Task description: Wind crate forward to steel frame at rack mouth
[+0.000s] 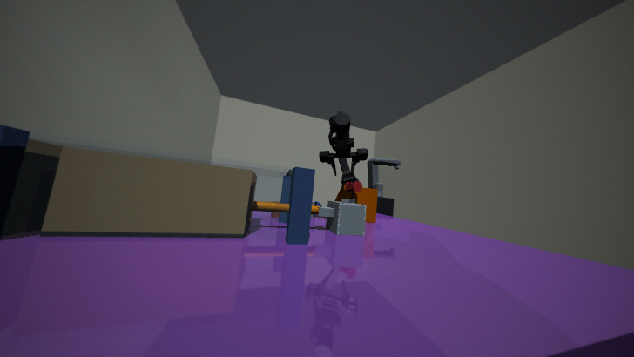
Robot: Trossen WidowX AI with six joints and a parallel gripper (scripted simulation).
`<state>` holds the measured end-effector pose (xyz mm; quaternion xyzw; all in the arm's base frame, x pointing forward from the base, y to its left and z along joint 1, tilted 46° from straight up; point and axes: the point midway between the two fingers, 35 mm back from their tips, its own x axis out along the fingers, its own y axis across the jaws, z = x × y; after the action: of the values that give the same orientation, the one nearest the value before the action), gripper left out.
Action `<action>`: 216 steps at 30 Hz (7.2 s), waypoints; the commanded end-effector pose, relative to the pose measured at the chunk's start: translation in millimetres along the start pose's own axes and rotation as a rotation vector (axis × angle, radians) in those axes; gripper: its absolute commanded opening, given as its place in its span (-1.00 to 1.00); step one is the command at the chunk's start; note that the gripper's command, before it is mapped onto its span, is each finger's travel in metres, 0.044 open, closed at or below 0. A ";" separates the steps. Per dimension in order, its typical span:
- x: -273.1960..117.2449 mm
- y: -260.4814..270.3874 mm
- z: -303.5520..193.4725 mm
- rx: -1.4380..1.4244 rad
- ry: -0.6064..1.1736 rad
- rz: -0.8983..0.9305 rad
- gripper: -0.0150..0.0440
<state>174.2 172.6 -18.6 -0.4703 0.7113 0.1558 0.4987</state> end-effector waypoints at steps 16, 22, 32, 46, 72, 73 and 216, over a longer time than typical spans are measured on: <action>-4.5 46.1 10.3 -0.552 -0.191 0.076 1.00; 2.5 45.2 9.9 -0.552 -0.191 0.076 1.00; 18.9 43.1 7.9 -0.552 -0.191 0.076 1.00; 41.3 40.5 3.3 -0.551 -0.191 0.075 1.00; 63.2 38.7 -3.1 -0.547 -0.193 0.078 0.47; 63.2 38.7 -3.1 -0.547 -0.193 0.078 0.38; 73.2 -85.5 92.6 -0.546 -0.191 0.065 -0.49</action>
<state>280.8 148.6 -91.6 -0.5438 0.6164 0.4036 0.4018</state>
